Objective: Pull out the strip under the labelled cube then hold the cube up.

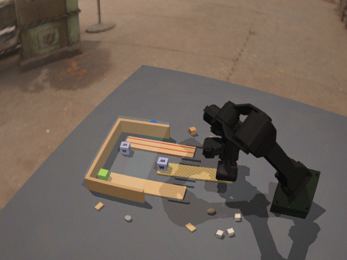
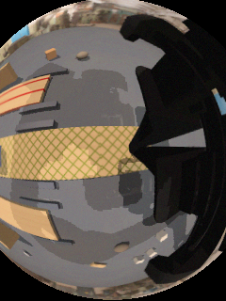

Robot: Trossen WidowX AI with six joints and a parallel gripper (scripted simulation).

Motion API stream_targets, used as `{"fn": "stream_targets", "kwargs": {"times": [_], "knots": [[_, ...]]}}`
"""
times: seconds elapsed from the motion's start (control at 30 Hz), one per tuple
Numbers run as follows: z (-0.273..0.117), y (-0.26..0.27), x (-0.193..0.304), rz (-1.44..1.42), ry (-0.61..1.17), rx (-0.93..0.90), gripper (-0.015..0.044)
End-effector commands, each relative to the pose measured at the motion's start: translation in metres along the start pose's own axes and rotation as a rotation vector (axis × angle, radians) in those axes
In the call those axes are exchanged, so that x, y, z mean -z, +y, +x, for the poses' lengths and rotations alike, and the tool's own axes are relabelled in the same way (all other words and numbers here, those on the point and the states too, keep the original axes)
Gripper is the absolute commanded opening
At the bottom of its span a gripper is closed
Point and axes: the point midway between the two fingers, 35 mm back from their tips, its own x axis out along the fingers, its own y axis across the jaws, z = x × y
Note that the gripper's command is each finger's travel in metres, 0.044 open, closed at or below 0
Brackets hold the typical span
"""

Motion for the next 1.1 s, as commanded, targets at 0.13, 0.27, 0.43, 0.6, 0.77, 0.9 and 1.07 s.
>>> {"fn": "stream_targets", "kwargs": {"times": [0.13, 0.27, 0.43, 0.6, 0.77, 0.9, 1.07], "knots": [[0.005, 0.004, 0.021, 0.012, 0.031, -0.009, 0.0], [0.004, 0.004, 0.027, 0.012, 0.031, -0.008, 0.0], [0.004, 0.005, 0.034, 0.012, 0.031, -0.008, 0.0], [0.004, 0.005, 0.037, 0.012, 0.031, -0.008, 0.0], [0.004, 0.005, 0.037, 0.012, 0.031, -0.008, 0.0], [0.004, 0.005, 0.037, 0.012, 0.031, -0.008, 0.0], [0.004, 0.005, 0.037, 0.012, 0.031, -0.008, 0.0]]}}
